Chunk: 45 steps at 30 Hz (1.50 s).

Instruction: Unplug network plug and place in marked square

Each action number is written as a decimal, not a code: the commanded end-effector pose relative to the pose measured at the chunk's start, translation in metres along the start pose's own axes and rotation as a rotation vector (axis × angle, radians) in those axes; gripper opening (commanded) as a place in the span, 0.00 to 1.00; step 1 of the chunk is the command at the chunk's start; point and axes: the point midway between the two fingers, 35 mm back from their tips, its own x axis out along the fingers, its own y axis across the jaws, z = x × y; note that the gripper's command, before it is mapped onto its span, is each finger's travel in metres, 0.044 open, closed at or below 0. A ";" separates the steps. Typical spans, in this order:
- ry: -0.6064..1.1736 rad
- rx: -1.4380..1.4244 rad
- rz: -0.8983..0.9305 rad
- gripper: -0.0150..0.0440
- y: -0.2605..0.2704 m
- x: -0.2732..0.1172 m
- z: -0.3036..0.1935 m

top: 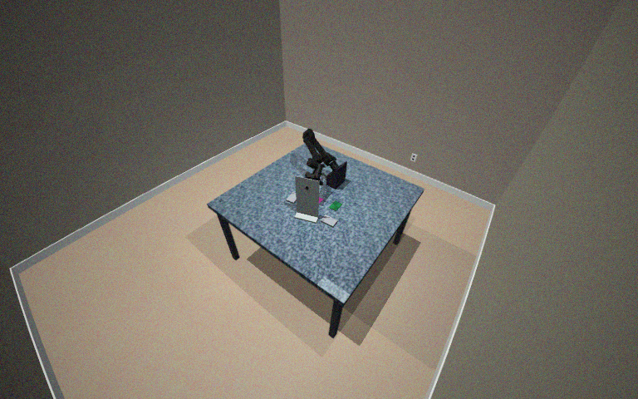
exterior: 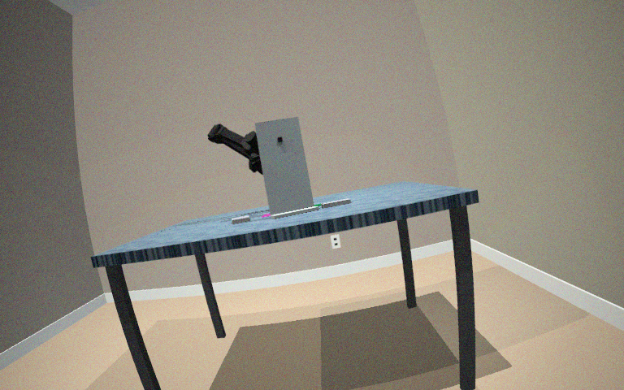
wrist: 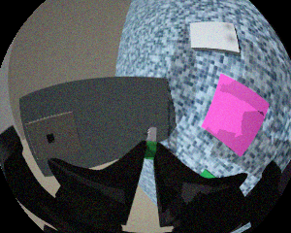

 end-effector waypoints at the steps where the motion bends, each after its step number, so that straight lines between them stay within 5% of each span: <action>1: -0.062 0.028 -0.073 0.25 -0.021 0.004 0.004; 14: -0.277 0.091 -0.268 0.25 -0.079 0.004 0.020; 45: -0.275 0.094 -0.275 0.25 -0.094 0.019 0.022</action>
